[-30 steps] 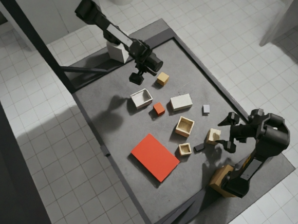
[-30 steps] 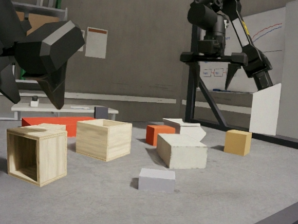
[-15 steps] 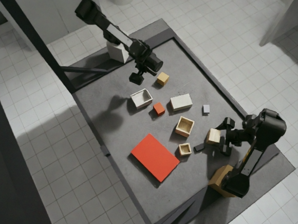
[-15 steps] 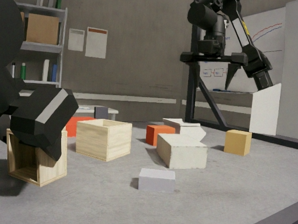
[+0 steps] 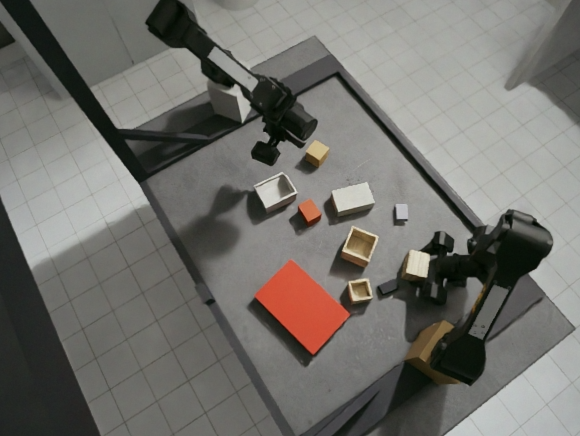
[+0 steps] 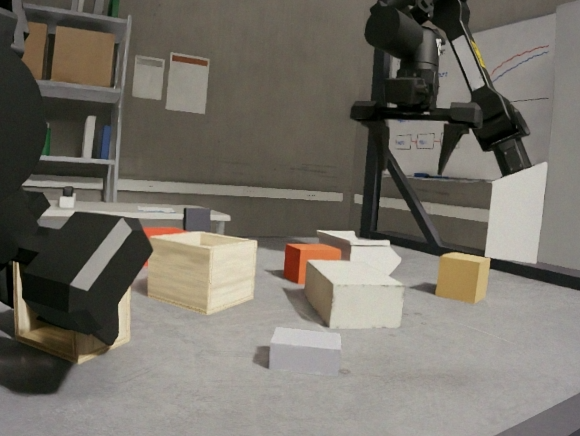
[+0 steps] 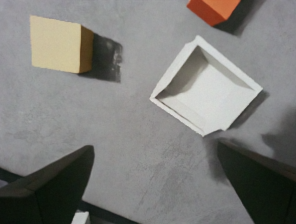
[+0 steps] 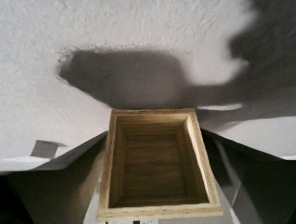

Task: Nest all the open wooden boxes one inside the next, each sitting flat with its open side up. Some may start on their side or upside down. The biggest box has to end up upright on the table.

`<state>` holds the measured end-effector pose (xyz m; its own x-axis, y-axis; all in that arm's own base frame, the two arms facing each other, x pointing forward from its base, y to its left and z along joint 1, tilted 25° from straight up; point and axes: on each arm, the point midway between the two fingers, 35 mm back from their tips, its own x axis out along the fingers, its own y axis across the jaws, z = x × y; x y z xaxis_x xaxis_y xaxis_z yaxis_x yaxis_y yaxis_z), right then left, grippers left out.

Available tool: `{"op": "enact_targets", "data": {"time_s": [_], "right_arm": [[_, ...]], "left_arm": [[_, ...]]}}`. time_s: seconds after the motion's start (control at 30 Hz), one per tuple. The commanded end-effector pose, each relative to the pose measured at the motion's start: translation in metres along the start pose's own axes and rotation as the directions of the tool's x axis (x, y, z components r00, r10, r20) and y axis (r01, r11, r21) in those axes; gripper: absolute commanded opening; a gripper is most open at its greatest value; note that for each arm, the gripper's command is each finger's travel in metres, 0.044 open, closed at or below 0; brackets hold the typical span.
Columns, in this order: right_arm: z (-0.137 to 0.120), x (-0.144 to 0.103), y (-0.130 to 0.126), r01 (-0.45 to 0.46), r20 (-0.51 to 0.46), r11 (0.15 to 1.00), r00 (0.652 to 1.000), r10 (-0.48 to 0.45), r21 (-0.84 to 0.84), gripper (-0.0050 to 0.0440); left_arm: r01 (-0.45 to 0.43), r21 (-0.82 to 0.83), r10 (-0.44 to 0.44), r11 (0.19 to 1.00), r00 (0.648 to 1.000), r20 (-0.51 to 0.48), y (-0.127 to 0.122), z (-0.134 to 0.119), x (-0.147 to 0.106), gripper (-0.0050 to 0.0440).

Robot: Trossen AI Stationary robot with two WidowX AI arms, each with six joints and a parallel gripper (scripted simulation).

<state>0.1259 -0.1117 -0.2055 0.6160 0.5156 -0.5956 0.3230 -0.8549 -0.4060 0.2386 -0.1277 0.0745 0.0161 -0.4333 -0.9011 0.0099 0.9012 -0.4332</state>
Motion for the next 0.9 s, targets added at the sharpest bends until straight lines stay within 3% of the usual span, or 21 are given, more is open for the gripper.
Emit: {"op": "enact_targets", "data": {"time_s": [0.0,0.5,0.77,0.87], "right_arm": [[-0.0016,-0.0023,0.0052,-0.013,0.003,1.000,1.000,0.013,-0.014,0.0356],[-0.0016,-0.0023,0.0052,-0.013,0.003,1.000,1.000,0.013,-0.014,0.0269],[-0.0016,-0.0023,0.0052,-0.013,0.003,1.000,1.000,0.013,-0.014,0.0269],[-0.0016,-0.0023,0.0052,-0.013,0.003,1.000,1.000,0.013,-0.014,0.0197]], "left_arm": [[0.002,-0.002,-0.002,1.000,1.000,0.013,-0.0018,0.0028,-0.0034,0.0400],[0.002,-0.002,-0.002,1.000,1.000,0.013,-0.0018,0.0028,-0.0034,0.0400],[0.002,-0.002,-0.002,1.000,1.000,0.013,-0.0018,0.0028,-0.0034,0.0400],[0.002,-0.002,-0.002,1.000,1.000,0.013,-0.0018,0.0028,-0.0034,0.0400]]}}
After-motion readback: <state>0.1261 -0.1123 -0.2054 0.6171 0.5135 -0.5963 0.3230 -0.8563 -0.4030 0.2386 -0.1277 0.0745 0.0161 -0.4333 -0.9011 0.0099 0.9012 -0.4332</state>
